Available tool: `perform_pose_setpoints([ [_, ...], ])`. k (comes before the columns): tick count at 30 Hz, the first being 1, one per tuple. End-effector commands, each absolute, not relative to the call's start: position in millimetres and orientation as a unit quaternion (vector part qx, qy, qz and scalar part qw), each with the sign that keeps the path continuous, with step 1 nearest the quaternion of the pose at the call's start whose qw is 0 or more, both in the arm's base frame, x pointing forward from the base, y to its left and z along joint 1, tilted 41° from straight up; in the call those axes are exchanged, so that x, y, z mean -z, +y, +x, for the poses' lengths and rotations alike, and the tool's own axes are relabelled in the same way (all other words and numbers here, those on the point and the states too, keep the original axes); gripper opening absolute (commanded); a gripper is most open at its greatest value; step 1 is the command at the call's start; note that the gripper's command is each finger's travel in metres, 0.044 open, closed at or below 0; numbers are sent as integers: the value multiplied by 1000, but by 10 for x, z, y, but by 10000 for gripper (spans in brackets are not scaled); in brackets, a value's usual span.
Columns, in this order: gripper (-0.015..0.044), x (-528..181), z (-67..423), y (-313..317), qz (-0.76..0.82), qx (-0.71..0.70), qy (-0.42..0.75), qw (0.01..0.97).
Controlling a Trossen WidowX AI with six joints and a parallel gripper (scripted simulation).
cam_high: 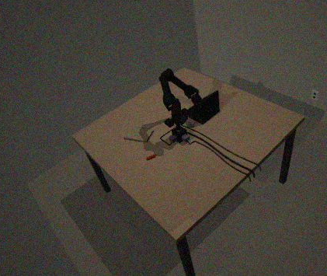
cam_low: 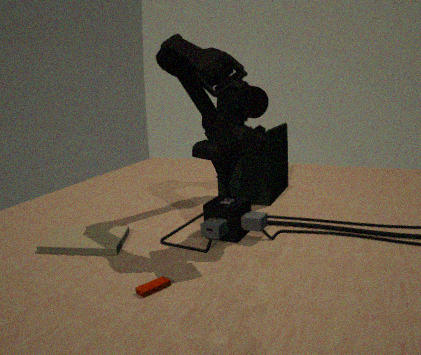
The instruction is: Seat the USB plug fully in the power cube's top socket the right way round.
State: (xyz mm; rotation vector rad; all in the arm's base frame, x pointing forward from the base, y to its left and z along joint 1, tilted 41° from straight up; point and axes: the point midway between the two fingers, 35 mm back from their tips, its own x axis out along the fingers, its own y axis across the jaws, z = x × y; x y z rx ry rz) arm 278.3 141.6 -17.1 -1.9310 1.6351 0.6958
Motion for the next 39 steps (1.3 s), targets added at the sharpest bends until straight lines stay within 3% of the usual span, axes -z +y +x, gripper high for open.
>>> perform_pose_setpoints([
  [1,0,178,2788,1408,-713,-256,601,253],
  [39,0,213,2795,1379,-713,-256,601,253],
])
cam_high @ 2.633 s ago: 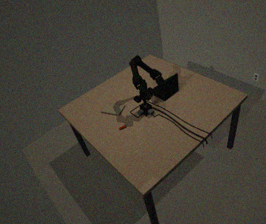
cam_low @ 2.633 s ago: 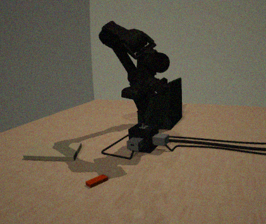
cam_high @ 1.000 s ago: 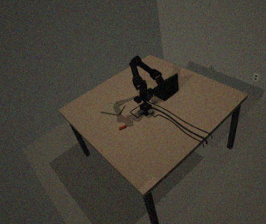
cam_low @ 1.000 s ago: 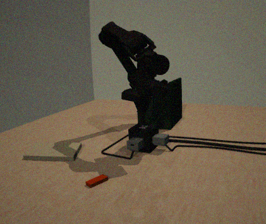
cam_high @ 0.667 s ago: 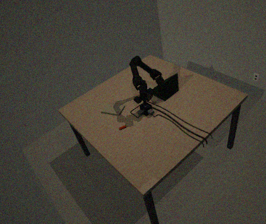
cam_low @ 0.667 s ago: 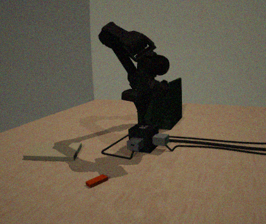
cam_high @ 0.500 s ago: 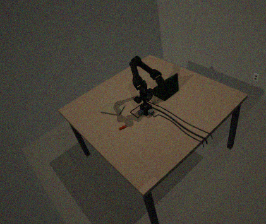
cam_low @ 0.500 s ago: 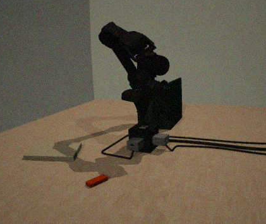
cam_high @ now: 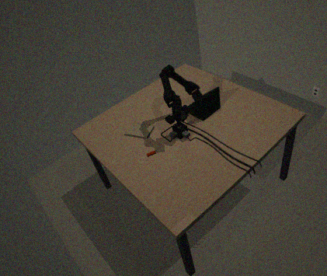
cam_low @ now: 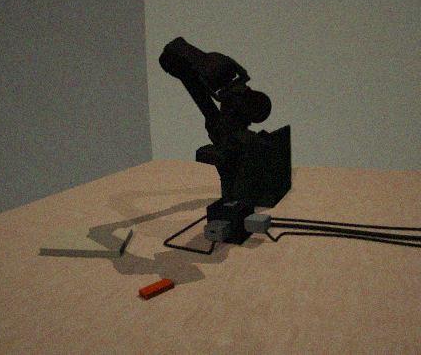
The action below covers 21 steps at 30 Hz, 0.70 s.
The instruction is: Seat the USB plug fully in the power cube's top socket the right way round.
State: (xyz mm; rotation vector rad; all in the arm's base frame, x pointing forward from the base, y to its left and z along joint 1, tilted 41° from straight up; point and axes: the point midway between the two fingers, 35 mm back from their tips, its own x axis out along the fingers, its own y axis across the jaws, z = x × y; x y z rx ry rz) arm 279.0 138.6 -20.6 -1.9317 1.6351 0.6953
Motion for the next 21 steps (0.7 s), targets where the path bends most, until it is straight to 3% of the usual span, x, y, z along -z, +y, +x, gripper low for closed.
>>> perform_pose_setpoints([
  [1,0,214,2795,1378,-713,-256,601,253],
  [21,0,232,2798,1363,-713,-256,601,253],
])
